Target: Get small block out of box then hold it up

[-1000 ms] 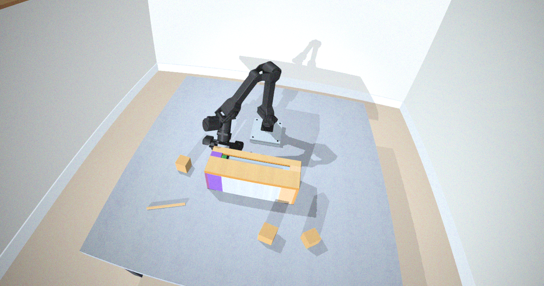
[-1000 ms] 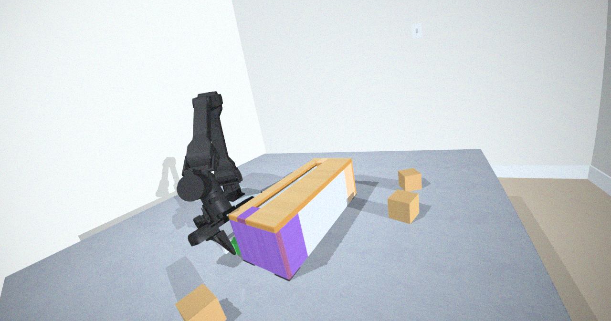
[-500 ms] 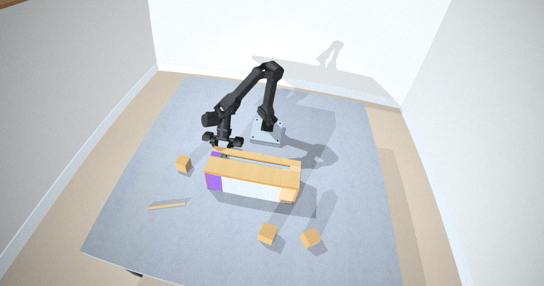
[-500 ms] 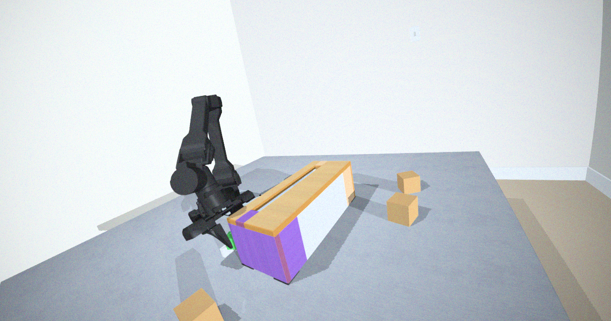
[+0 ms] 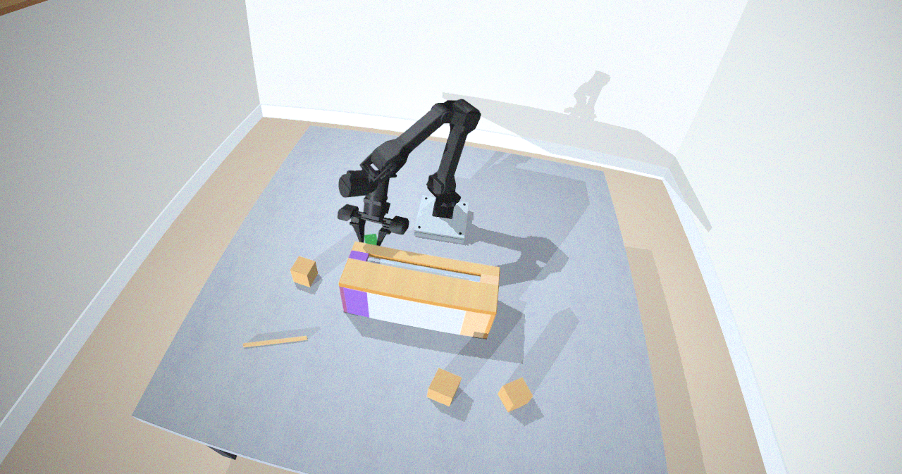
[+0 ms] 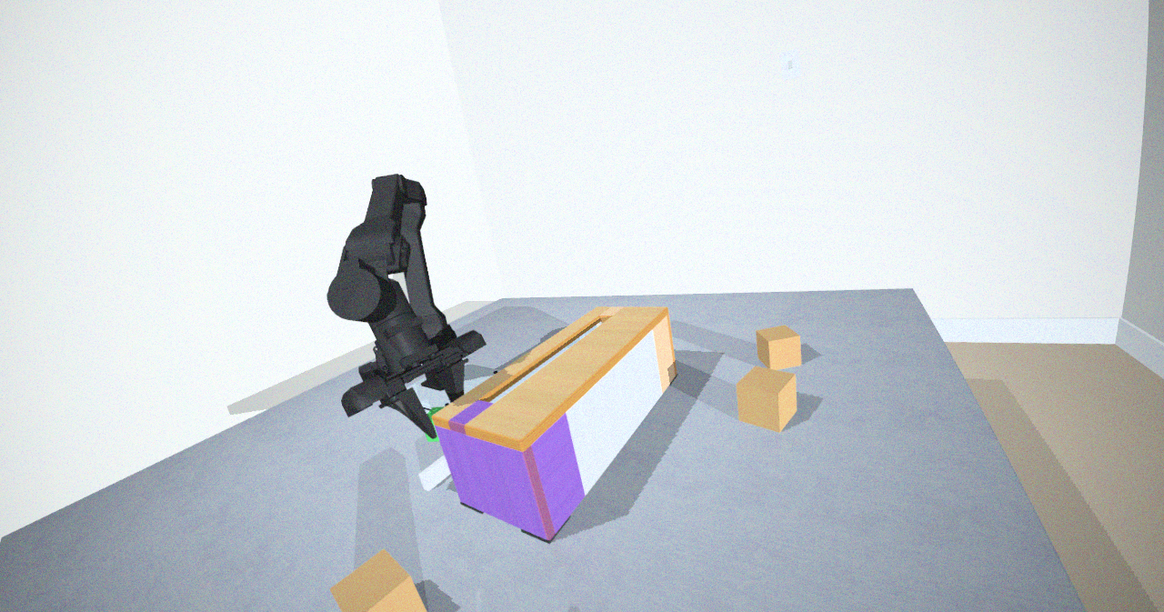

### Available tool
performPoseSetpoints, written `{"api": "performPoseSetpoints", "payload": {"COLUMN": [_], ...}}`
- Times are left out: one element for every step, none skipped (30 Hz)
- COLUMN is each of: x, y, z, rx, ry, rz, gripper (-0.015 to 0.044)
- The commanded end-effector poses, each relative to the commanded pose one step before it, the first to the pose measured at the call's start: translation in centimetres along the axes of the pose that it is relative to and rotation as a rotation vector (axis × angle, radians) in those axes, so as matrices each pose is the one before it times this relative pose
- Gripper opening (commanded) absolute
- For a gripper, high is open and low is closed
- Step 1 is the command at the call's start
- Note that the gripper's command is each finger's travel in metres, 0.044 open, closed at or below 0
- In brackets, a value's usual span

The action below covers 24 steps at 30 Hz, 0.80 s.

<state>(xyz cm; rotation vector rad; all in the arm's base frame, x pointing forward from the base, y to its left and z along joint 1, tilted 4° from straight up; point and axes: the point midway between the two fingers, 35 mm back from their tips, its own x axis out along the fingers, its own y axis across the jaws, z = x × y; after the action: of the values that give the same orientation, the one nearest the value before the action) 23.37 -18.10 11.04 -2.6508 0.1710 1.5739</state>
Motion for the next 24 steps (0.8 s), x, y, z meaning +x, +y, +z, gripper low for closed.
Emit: {"api": "performPoseSetpoints", "payload": {"x": [-2.153, -0.422, -0.426, -0.43, -0.433, -0.437, -0.44, -0.443, -0.446, -0.448, -0.451, -0.412, -0.409, -0.396, -0.393, -0.376, -0.289, -0.17, -0.056, 0.0, 0.0, 0.0, 0.0, 0.0], "y": [-0.845, -0.206, -0.203, -0.2, -0.196, -0.191, -0.186, -0.18, -0.174, -0.166, -0.159, -0.129, -0.121, -0.115, -0.108, -0.102, -0.073, -0.042, -0.014, 0.0, 0.0, 0.0, 0.0, 0.0], "z": [-0.778, -0.083, -0.071, -0.058, -0.046, -0.033, -0.021, -0.01, 0.002, 0.013, 0.023, 0.042, 0.047, 0.045, 0.049, 0.046, 0.039, 0.022, 0.007, 0.0, 0.0, 0.0, 0.0, 0.0], "rx": [0.0756, 0.0193, 0.0195, 0.0196, 0.0197, 0.0198, 0.0199, 0.02, 0.0202, 0.0203, 0.0204, 0.0164, 0.0168, 0.0178, 0.0181, 0.0187, 0.0145, 0.0089, 0.003, 0.0, 0.0, 0.0, 0.0, 0.0], "ry": [0.01371, 0.00163, 0.00207, 0.0025, 0.00293, 0.00335, 0.00377, 0.00418, 0.00458, 0.00498, 0.00536, 0.00507, 0.00532, 0.00548, 0.00571, 0.00574, 0.00456, 0.00276, 0.00092, 0.0, 0.0, 0.0, 0.0, 0.0], "rz": [0.05031, 0.00953, 0.00947, 0.00939, 0.00929, 0.00918, 0.00904, 0.00889, 0.00872, 0.00854, 0.00834, 0.00763, 0.00735, 0.00676, 0.00647, 0.00582, 0.00432, 0.00244, 0.00079, 0.0, 0.0, 0.0, 0.0, 0.0], "gripper": [0.0, 0.0, 0.0, 0.0, 0.0, 0.0, 0.0, 0.0, 0.0, 0.0, 0.0, 0.0, 0.0, 0.0, 0.0, 0.0, 0.0, 0.0, 0.0, 0.0, 0.0, 0.0, 0.0, 0.0]}}
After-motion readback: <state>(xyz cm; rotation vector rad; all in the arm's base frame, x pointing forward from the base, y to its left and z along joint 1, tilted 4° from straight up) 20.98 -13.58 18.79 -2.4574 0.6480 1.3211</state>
